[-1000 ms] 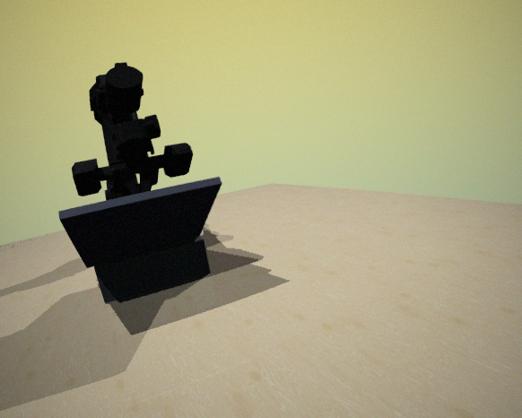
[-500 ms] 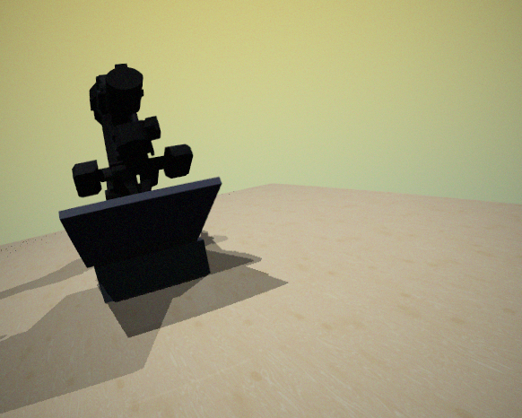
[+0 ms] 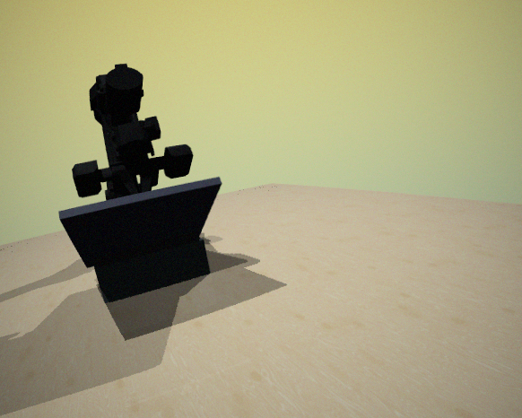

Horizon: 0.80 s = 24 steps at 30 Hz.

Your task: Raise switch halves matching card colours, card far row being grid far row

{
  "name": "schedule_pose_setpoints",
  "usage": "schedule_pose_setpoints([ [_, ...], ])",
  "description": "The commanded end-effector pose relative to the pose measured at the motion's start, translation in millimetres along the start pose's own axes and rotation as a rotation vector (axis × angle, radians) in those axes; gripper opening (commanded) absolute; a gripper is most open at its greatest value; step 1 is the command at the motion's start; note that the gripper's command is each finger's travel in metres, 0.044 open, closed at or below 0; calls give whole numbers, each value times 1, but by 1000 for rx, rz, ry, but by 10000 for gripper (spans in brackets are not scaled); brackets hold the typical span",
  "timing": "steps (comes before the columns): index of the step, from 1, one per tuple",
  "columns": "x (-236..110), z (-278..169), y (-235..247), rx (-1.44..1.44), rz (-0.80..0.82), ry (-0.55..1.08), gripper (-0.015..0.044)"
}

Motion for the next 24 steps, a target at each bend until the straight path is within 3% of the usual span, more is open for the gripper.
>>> schedule_pose_setpoints([
  [1, 1, 0, 0, 5, -3, 0, 0],
  [24, 4, -1, 0, 5, -3, 0, 0],
])
Point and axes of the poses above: the point midway between the two fingers, 35 mm back from their tips, its own x axis out along the fingers, its own y axis across the jaws, z = x × y, the point moved 7 cm from there along -x, back along the fingers, and after that the axes turned 8 degrees about x, right-handed, at the moved point
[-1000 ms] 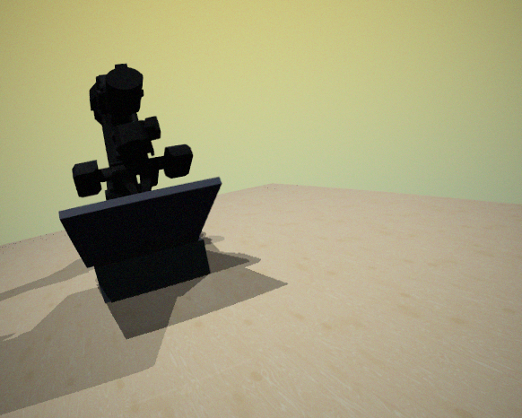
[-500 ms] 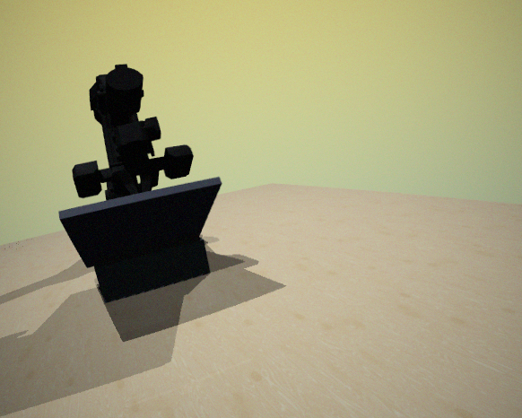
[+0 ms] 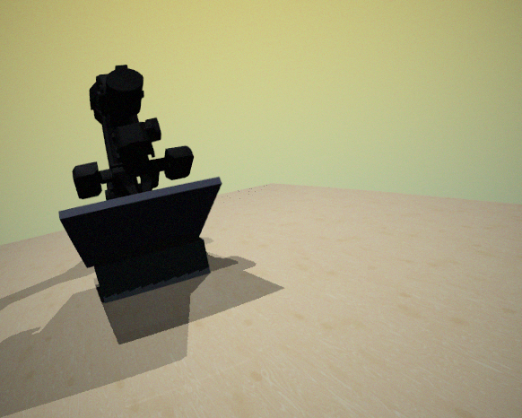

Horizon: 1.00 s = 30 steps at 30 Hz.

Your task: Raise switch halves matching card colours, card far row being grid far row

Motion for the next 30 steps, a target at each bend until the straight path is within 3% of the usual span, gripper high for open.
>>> schedule_pose_setpoints([
  [1, 1, 0, 0, 5, -3, -1, 0],
  [18, 3, 0, 0, 5, -3, -1, 0],
  [24, -59, 4, 0, 5, -6, 26, 0],
  [30, -62, 4, -1, 5, -7, 28, 0],
])
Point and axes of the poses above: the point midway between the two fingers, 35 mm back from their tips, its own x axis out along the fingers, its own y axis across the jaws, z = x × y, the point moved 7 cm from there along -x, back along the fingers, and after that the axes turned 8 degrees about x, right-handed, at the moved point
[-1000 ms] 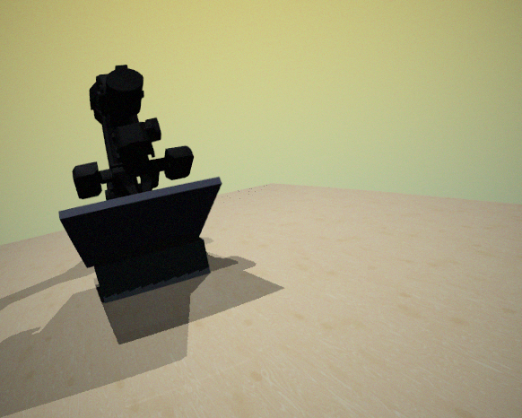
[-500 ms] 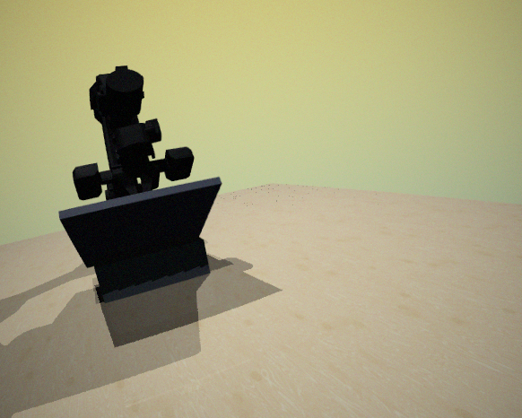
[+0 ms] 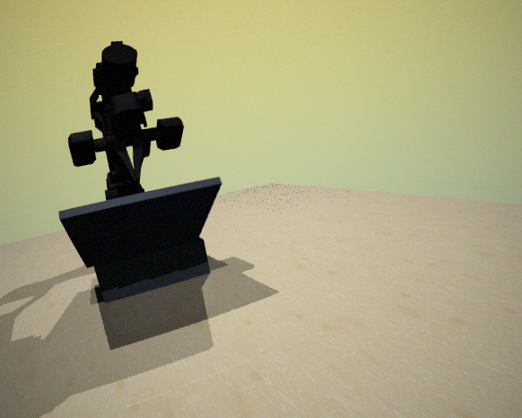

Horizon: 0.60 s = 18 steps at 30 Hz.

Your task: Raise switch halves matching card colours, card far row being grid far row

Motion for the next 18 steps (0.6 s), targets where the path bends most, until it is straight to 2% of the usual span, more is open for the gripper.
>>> schedule_pose_setpoints([
  [1, -3, -1, -5, 4, -5, 14, 0],
  [7, -1, 2, -24, 3, -6, 12, 0],
  [11, 30, -1, -24, 3, -3, -12, 0],
  [18, 37, -1, -24, 3, -2, -14, 0],
])
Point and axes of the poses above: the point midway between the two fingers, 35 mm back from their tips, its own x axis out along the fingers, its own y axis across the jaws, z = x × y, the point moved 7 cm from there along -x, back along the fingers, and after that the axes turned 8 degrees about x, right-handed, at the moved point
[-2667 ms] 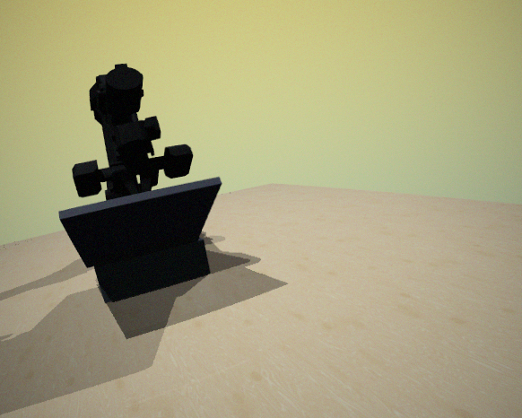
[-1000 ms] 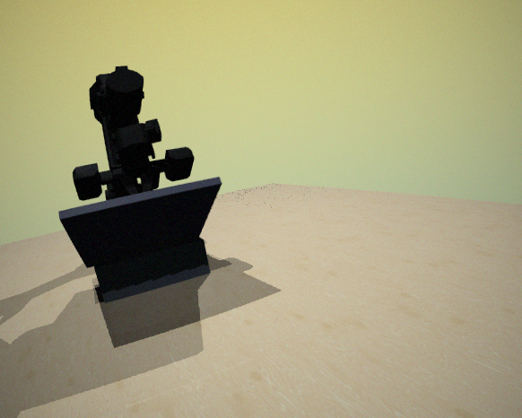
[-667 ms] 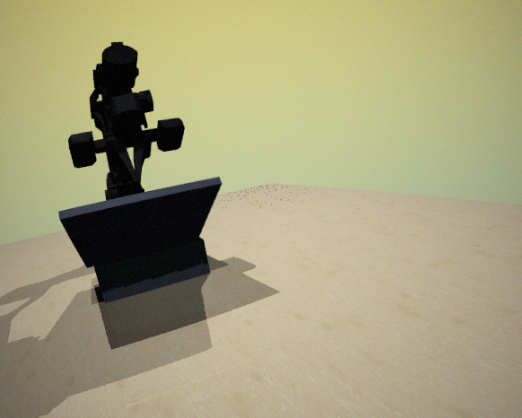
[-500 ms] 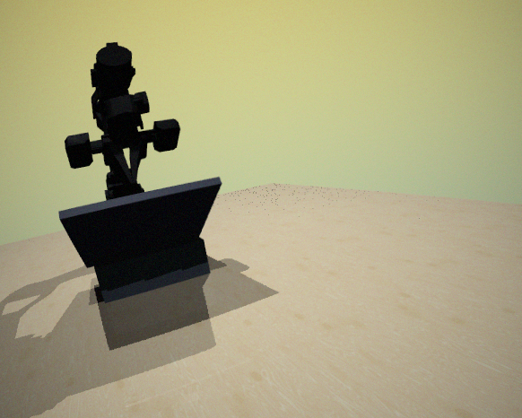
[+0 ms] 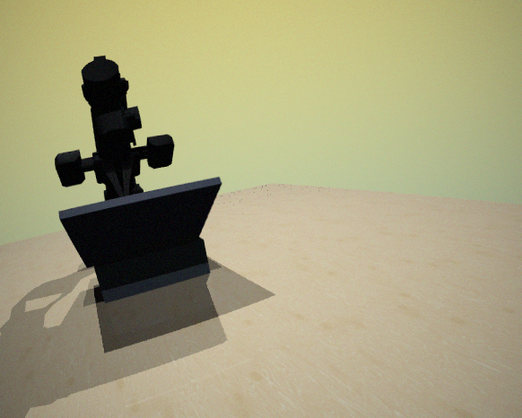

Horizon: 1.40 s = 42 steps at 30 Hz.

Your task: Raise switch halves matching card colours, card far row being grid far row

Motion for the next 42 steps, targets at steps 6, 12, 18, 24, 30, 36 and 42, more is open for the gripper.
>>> schedule_pose_setpoints([
  [6, 12, -2, 0, -4, 3, 0, 0],
  [12, 20, -2, 0, -4, 3, 0, 0],
  [18, 26, -2, 0, -4, 3, -1, 0],
  [24, 26, -2, 0, -4, 3, -1, 0],
  [30, 26, -2, 0, -4, 3, -1, 0],
  [36, 26, -2, 0, -4, 3, -1, 0],
  [42, 26, -2, 0, -4, 3, -1, 0],
])
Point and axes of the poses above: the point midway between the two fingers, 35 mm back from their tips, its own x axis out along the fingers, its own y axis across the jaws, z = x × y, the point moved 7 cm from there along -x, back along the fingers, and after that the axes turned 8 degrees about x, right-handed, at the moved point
